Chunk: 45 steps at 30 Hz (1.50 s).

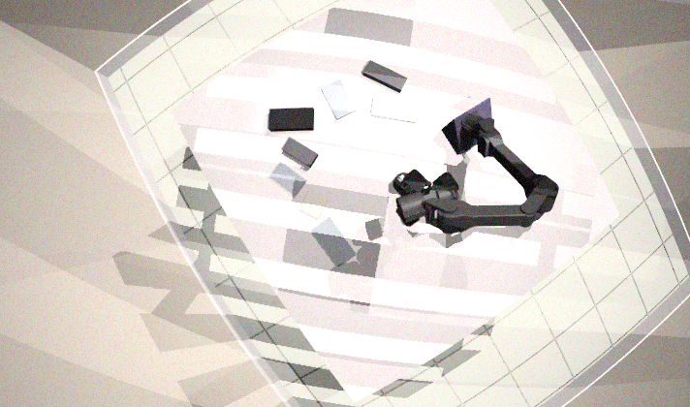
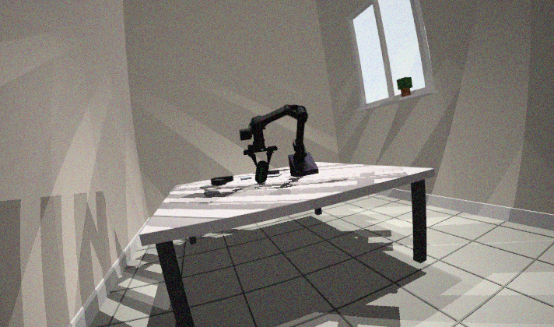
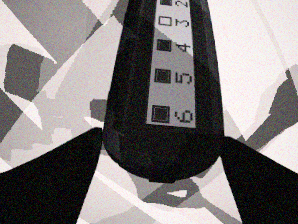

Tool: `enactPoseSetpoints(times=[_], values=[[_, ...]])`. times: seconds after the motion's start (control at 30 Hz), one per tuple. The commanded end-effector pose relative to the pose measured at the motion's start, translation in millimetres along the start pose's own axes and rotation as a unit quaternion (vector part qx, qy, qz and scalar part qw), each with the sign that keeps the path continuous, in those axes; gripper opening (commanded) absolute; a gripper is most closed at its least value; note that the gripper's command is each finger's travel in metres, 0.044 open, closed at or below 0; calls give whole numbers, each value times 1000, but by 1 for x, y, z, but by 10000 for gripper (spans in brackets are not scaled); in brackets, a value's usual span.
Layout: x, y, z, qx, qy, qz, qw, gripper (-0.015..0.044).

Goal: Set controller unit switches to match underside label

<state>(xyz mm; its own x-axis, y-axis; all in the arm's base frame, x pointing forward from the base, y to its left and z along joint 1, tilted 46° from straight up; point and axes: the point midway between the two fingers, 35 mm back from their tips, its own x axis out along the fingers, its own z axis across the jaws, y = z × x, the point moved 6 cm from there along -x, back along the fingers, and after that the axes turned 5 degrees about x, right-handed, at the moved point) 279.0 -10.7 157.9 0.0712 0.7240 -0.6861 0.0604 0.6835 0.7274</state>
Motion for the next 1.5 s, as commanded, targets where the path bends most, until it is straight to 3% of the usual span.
enactPoseSetpoints(times=[0.0,1.47], values=[[-2,-7,2,-2,0,-8,1000,337],[-18,-36,4,-2,0,-9,1000,338]])
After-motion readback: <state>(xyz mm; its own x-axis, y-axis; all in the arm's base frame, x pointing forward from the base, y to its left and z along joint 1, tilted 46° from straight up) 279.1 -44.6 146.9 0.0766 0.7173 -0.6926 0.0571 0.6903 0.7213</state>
